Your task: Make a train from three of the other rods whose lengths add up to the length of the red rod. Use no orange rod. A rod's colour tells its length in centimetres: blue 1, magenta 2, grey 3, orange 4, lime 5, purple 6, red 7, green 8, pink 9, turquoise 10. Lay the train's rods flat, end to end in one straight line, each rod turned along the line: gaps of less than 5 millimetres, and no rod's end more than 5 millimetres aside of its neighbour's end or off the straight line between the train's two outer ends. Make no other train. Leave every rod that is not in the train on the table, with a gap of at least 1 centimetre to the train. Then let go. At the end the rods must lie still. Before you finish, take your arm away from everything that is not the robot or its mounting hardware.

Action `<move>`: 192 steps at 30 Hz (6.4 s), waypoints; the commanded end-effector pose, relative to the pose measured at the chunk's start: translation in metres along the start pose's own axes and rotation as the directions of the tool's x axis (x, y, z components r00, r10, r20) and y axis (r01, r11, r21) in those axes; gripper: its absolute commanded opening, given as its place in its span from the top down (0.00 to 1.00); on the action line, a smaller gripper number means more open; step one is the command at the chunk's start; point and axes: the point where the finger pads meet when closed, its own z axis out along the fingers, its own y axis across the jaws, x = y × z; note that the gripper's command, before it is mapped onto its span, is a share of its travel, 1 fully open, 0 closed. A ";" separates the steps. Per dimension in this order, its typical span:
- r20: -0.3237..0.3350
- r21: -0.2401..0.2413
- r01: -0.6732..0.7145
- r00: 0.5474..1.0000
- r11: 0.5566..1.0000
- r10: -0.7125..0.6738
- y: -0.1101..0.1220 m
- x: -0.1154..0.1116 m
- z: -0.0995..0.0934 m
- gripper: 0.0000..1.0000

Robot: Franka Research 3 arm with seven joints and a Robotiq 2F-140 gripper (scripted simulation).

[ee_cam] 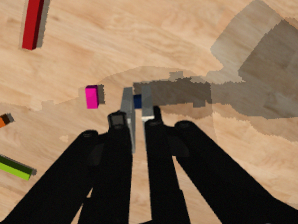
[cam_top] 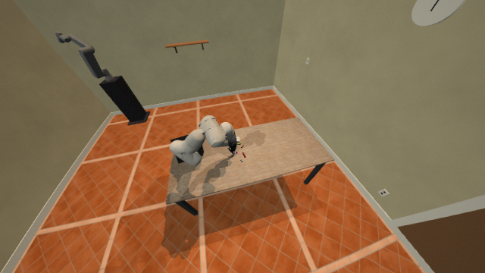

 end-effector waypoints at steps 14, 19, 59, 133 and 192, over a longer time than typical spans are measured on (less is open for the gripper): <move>0.001 0.001 -0.002 1.000 1.000 0.002 -0.001 -0.001 0.000 0.97; 0.001 0.001 -0.002 1.000 1.000 0.002 -0.001 -0.002 0.000 0.97; 0.001 0.001 -0.002 1.000 1.000 0.002 -0.001 -0.002 0.000 0.97; 0.001 0.001 -0.002 1.000 1.000 0.002 -0.001 -0.002 0.011 0.97; 0.001 0.001 -0.002 1.000 1.000 0.002 -0.001 -0.002 -0.068 0.85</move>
